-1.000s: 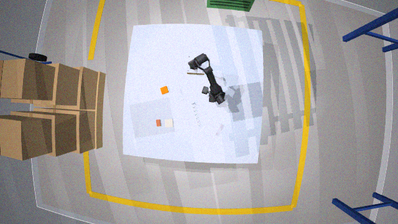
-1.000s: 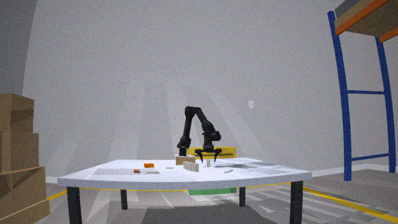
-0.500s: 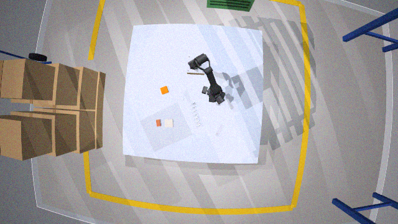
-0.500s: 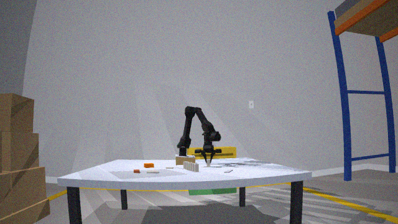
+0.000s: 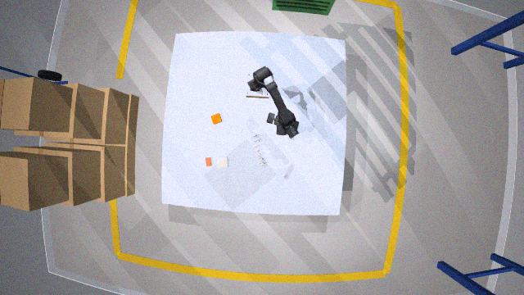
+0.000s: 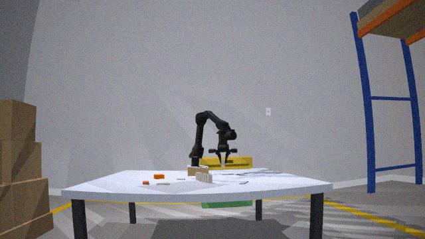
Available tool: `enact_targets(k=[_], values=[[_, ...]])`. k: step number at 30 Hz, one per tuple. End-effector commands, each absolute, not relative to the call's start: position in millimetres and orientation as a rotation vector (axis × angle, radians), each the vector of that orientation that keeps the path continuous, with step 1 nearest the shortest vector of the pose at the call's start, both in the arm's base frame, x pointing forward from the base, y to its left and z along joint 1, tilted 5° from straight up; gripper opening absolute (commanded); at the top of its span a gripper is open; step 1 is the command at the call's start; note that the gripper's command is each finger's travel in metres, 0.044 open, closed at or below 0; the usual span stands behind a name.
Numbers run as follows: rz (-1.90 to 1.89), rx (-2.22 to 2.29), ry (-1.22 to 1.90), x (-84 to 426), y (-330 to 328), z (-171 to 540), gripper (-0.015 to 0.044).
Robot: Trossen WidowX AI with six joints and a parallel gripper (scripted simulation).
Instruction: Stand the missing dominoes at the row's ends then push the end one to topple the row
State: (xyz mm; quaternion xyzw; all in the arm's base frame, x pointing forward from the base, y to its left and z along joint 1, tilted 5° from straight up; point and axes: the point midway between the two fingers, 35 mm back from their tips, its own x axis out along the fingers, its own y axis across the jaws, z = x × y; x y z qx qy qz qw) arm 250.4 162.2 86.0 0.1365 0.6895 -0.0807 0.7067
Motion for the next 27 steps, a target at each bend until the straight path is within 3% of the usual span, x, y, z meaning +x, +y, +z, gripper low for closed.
enact_targets(k=[1,11,19,27], values=[[-0.168,0.308,1.520,242.4,152.8,148.9,0.0107],[-0.150,0.287,1.521,246.7,145.0,150.0,0.0107],[0.070,0.041,1.520,285.3,46.4,143.4,0.0107],[0.206,-0.105,1.507,290.2,-18.2,139.3,0.0107]])
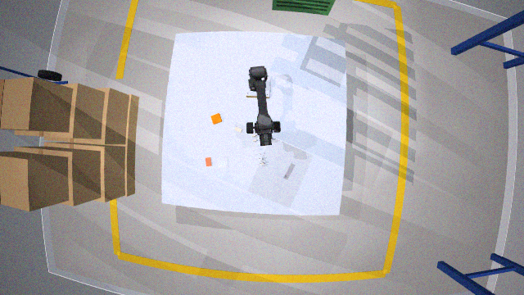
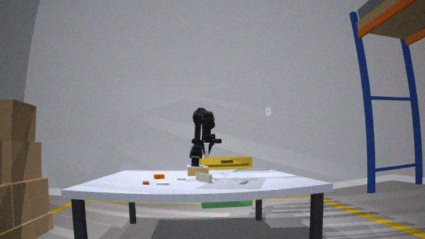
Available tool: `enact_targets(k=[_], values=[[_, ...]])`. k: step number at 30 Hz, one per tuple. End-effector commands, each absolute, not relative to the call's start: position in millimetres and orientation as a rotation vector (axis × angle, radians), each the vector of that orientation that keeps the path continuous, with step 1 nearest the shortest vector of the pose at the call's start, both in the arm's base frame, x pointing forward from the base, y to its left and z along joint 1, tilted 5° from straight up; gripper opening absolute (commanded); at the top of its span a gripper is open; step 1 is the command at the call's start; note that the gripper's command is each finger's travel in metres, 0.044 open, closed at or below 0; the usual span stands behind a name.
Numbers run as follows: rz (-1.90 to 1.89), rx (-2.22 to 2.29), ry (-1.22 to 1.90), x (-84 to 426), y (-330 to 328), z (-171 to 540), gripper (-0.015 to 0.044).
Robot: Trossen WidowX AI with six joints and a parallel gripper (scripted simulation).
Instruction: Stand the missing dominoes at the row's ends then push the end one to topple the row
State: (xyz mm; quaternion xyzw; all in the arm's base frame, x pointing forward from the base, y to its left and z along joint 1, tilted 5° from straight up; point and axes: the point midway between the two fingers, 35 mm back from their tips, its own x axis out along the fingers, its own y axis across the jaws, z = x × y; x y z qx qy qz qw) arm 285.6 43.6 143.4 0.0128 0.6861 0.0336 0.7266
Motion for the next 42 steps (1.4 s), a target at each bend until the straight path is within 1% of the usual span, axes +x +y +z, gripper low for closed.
enact_targets(k=[1,14,25,36,42], values=[[0.223,-0.122,1.504,289.9,-25.9,138.8,0.0107],[0.228,-0.127,1.503,290.8,-28.2,134.9,0.0107],[0.228,-0.127,1.503,301.2,-24.8,74.4,0.0107],[0.228,-0.126,1.504,297.6,-19.6,15.3,0.0107],[0.228,-0.126,1.504,296.0,-18.8,7.7,0.0107]])
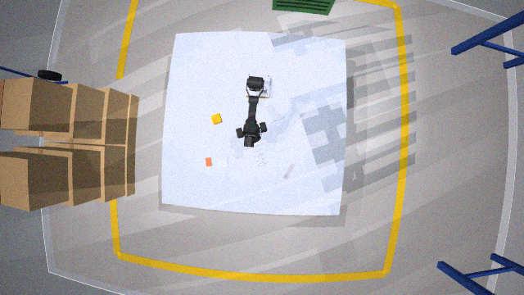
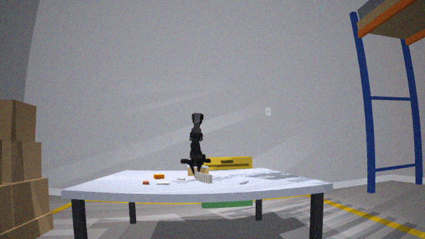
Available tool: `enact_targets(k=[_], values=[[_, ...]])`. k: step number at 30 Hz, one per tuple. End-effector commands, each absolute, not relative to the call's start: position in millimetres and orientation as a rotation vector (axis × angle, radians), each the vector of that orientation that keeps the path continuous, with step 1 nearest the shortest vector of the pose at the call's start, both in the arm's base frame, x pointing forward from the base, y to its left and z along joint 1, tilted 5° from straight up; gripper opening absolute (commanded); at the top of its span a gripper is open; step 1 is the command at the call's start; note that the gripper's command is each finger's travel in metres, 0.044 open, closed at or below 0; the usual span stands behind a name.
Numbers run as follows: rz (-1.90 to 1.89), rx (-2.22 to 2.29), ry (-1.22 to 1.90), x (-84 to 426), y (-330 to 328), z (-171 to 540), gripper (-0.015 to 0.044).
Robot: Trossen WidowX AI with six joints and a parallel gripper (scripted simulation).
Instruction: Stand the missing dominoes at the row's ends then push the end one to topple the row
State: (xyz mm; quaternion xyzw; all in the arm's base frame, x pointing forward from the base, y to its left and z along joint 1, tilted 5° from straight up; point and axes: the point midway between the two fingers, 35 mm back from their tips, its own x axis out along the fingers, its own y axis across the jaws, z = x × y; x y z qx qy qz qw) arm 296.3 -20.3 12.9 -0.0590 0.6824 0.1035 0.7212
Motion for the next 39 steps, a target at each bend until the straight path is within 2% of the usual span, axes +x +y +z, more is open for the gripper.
enact_targets(k=[1,9,22,26,34,39], values=[[0.228,-0.126,1.504,296.0,-18.8,7.7,0.0107],[0.228,-0.126,1.504,296.0,-18.8,7.7,0.0107],[0.228,-0.126,1.504,296.0,-18.8,7.7,0.0440],[0.228,-0.127,1.504,297.9,-19.9,17.4,0.0440],[0.228,-0.132,1.504,292.8,-28.4,127.1,0.0440],[0.228,-0.132,1.504,289.5,-28.9,138.6,0.0440]])
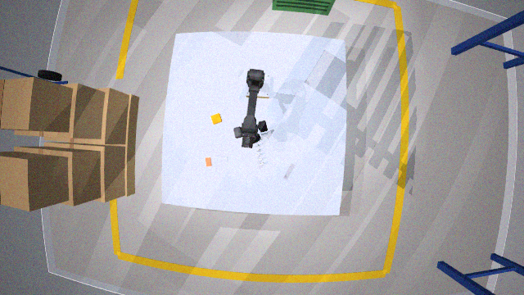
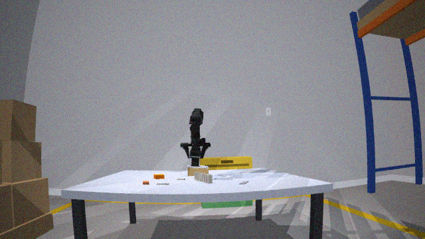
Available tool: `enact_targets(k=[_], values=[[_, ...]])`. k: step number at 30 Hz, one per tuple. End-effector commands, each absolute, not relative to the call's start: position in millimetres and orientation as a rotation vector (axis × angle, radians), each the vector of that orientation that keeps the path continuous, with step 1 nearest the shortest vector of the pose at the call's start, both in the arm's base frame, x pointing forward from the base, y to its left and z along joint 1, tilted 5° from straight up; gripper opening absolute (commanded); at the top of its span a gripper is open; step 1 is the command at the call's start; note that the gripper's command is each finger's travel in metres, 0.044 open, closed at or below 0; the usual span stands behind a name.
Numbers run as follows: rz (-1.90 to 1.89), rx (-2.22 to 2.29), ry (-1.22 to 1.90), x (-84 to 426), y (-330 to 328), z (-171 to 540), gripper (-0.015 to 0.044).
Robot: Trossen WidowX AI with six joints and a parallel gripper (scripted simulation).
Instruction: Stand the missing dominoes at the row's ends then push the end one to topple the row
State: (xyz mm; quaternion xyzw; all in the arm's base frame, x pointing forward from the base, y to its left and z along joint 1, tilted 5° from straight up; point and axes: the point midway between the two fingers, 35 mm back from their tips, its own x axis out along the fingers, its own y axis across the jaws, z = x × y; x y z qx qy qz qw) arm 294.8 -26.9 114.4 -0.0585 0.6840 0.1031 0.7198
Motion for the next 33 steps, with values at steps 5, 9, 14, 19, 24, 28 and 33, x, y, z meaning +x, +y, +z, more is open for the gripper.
enact_targets(k=[5,9,14,19,24,28,33], values=[[0.238,-0.143,1.503,289.8,-29.9,137.4,0.0440],[0.433,-0.351,1.468,294.2,-50.9,113.7,0.0440],[0.722,-0.663,1.380,293.8,-82.6,77.7,0.0440],[0.920,-0.877,1.293,288.9,-103.8,52.8,0.0440],[0.920,-0.877,1.293,288.9,-103.8,52.8,0.0440],[0.920,-0.877,1.293,288.9,-103.8,52.8,0.0440],[0.920,-0.877,1.293,288.9,-103.8,52.8,0.0440]])
